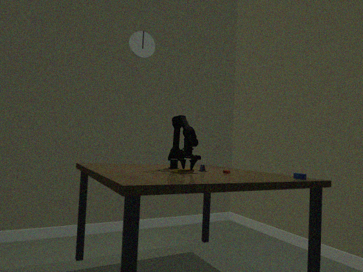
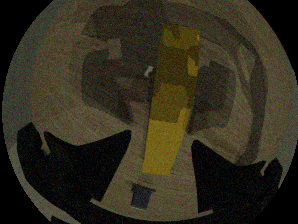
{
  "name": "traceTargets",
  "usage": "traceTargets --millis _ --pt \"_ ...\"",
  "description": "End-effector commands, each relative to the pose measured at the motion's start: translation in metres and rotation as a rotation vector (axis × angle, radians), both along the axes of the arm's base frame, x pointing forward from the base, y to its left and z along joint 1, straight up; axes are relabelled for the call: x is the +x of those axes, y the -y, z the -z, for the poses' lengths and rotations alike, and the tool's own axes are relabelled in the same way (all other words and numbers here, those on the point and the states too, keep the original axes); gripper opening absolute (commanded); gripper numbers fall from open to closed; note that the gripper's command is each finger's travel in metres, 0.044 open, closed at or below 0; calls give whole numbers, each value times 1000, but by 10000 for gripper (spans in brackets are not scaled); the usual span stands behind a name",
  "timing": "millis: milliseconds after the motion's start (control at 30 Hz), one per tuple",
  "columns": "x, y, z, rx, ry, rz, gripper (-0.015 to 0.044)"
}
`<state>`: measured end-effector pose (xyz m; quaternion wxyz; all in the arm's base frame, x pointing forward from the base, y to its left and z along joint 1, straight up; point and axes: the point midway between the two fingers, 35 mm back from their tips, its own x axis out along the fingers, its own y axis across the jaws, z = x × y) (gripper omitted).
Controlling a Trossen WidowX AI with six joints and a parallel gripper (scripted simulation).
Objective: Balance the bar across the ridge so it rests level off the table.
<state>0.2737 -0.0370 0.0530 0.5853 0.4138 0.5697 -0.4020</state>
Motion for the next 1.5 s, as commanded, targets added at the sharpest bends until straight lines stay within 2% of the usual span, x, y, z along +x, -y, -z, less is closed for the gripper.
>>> traceTargets --millis 0,433,667,867,1000,1467 --pt "-1 0 6 -4 -4 6 315" --pt "-1 0 6 -4 -4 6 315" --pt "-1 0 6 0 -4 0 131" --pt "-1 0 6 0 -4 0 91" --pt "0 0 0 0 -3 0 0" --pt "3 1 -36 -2 -3 3 0"
